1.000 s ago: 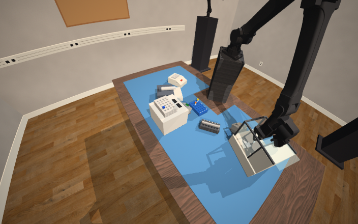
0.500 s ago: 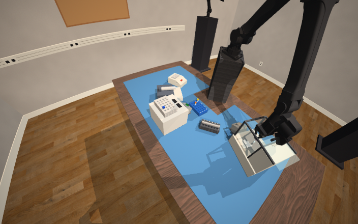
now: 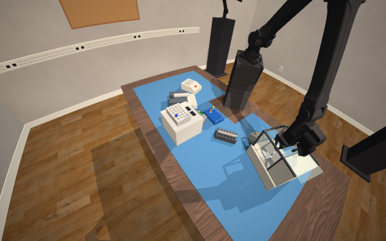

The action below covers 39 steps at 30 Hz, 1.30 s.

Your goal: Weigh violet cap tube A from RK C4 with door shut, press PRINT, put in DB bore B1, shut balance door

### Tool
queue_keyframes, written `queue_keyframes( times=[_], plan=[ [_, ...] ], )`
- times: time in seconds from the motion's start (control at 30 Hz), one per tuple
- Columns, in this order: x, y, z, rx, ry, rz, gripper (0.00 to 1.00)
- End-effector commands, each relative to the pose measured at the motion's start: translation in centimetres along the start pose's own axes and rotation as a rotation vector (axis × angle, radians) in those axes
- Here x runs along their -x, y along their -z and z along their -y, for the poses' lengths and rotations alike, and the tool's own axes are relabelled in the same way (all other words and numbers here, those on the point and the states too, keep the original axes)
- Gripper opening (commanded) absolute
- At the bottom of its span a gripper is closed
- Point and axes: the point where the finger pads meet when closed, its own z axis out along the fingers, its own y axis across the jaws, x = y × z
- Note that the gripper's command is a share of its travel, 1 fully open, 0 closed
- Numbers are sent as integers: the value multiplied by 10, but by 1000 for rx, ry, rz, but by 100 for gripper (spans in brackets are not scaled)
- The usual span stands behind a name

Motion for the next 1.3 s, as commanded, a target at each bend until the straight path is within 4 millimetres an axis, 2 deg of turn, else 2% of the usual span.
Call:
queue_keyframes(
  times=[0.0,0.7,0.73,0.87,0.9,0.97,1.27],
  plan=[
    [9,4,-1,0,1,18,36],
    [9,4,-1,0,1,18,36],
    [7,14,-4,2,9,20,36],
    [5,17,-5,3,9,13,36],
    [14,20,-1,1,-1,33,36],
    [5,22,-2,1,-2,13,36],
    [4,37,-4,1,-3,13,36]
  ],
)
